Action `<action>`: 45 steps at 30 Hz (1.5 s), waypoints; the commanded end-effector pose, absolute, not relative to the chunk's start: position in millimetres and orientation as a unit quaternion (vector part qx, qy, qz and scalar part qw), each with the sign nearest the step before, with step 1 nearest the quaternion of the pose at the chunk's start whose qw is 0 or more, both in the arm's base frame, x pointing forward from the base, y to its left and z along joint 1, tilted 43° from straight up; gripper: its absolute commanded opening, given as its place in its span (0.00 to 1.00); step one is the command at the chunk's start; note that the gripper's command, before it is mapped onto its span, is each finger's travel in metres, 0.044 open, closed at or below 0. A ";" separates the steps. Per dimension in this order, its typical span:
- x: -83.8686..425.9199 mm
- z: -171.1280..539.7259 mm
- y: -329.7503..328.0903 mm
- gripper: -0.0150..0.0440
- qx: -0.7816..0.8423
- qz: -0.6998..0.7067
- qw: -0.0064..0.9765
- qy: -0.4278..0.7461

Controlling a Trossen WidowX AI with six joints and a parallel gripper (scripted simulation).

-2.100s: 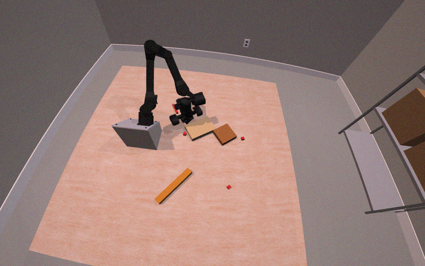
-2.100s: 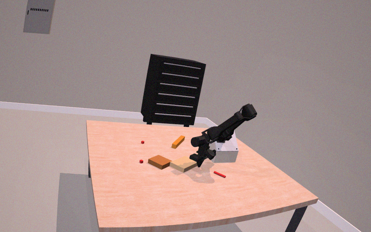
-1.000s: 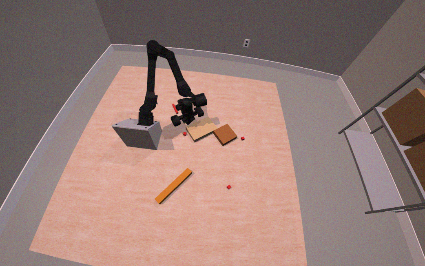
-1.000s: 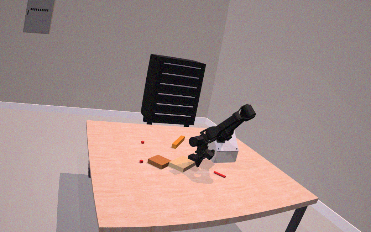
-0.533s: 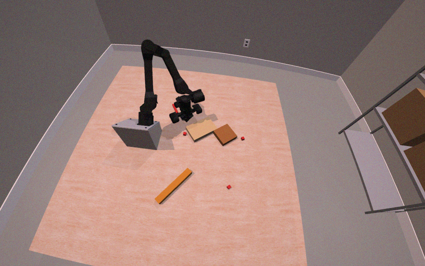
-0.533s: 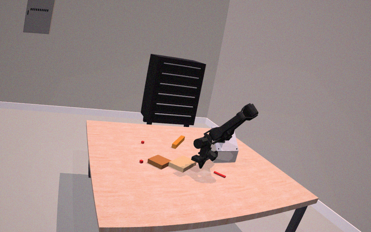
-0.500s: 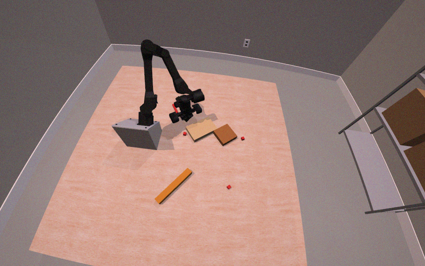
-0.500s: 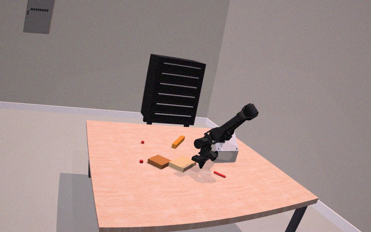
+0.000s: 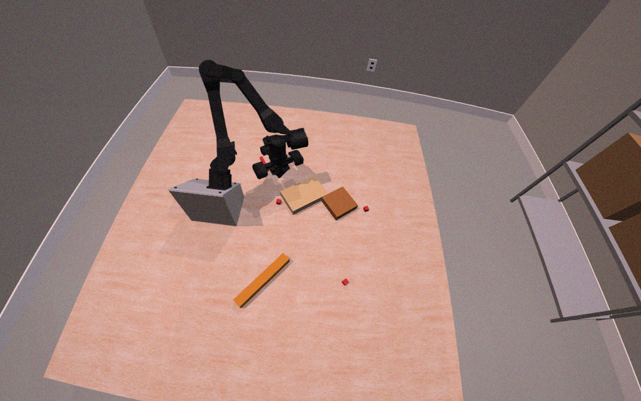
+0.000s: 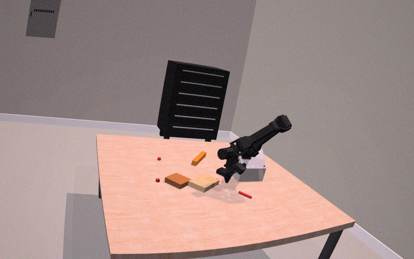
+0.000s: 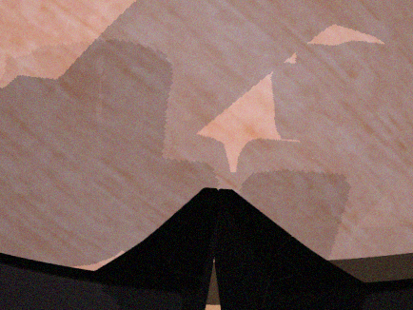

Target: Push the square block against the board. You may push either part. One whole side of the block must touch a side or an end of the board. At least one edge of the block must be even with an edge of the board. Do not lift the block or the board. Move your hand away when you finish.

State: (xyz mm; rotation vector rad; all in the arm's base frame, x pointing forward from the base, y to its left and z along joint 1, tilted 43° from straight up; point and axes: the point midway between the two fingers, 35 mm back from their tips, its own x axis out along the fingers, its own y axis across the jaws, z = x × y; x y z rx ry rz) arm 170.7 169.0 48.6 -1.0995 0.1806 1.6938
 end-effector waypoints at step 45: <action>197.3 68.2 162.7 0.25 -0.035 0.512 0.704 0.492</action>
